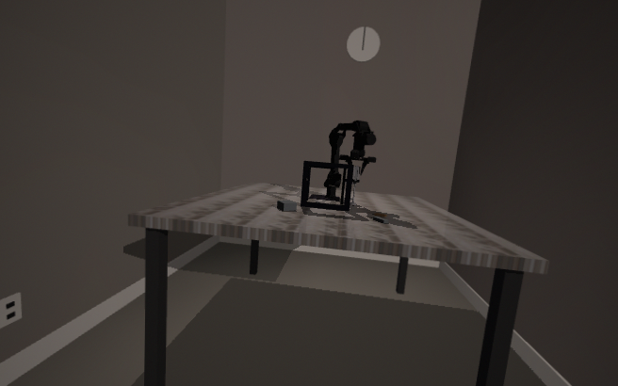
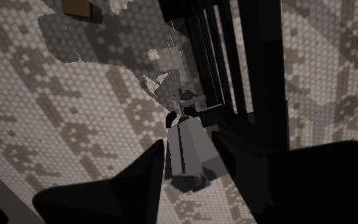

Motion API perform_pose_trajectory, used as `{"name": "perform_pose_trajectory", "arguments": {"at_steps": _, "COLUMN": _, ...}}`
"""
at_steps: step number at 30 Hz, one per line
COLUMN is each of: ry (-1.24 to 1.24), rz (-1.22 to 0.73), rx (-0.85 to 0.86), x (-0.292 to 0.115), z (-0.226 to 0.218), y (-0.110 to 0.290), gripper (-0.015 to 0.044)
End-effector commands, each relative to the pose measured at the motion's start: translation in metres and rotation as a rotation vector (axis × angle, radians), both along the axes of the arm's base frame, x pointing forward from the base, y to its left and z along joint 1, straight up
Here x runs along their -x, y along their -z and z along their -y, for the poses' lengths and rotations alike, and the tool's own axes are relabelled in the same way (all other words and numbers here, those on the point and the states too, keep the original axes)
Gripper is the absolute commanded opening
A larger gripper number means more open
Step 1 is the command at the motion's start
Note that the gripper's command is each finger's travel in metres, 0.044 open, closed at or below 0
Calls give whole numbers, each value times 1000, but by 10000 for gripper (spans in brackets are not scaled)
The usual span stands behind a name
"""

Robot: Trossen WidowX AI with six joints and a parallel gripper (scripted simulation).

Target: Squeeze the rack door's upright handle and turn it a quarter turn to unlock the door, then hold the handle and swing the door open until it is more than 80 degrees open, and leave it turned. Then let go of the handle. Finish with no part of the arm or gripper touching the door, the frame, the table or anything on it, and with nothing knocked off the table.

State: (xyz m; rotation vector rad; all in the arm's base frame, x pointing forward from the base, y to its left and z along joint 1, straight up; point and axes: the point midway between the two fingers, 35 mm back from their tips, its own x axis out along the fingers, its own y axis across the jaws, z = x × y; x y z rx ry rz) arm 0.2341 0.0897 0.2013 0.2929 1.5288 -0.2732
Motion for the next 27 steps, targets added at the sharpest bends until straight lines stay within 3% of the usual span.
{"name": "perform_pose_trajectory", "arguments": {"at_steps": 1, "ry": 4, "rz": 4, "rx": -2, "x": 0, "z": 0, "y": -1, "gripper": 288}}
{"name": "perform_pose_trajectory", "arguments": {"at_steps": 27, "ry": 3, "rz": 180, "rx": -70, "x": 6, "z": 2, "y": -58, "gripper": 288}}
